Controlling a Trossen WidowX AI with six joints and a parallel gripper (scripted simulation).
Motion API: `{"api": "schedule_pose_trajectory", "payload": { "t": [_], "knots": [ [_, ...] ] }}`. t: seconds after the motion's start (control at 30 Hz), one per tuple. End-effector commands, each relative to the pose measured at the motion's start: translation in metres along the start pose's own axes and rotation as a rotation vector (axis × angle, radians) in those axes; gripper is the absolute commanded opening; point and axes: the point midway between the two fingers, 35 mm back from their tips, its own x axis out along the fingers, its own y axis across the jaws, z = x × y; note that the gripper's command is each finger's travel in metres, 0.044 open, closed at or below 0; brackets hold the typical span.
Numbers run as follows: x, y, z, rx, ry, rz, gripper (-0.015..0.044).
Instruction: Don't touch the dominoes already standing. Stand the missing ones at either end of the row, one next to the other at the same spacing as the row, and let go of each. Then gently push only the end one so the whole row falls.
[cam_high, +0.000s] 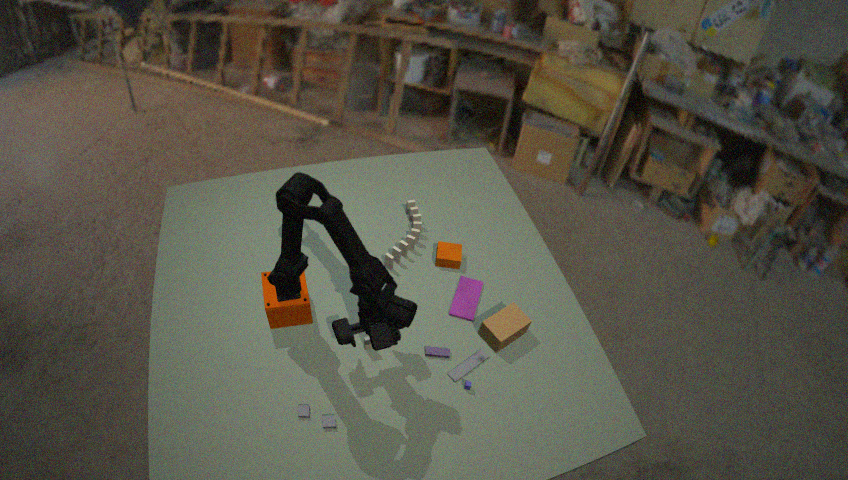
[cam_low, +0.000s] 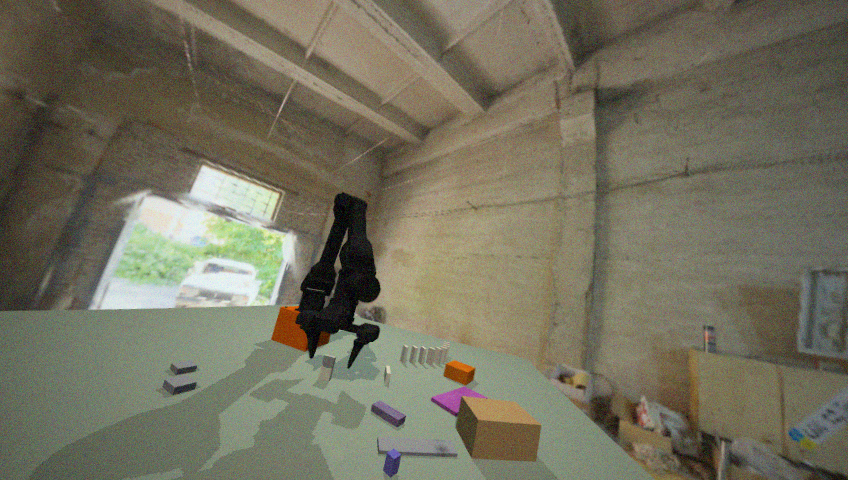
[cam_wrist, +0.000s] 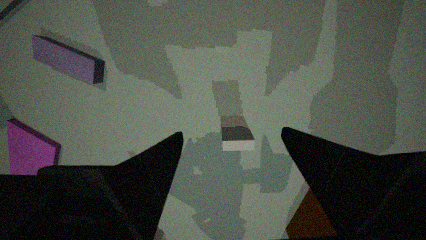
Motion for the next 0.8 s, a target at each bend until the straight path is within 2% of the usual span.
{"api": "schedule_pose_trajectory", "payload": {
  "t": [0.0,0.1,0.53,0.77],
  "knots": [
    [0.0087,-0.0034,-0.0024,0.004,0.007,-0.014,0.044],
    [0.0112,-0.0035,-0.0025,0.004,0.007,-0.014,0.044],
    [0.0112,-0.0035,-0.0025,0.004,0.007,-0.014,0.0107],
    [0.0112,-0.0035,-0.0025,0.004,0.007,-0.014,0.0107]
  ]
}}
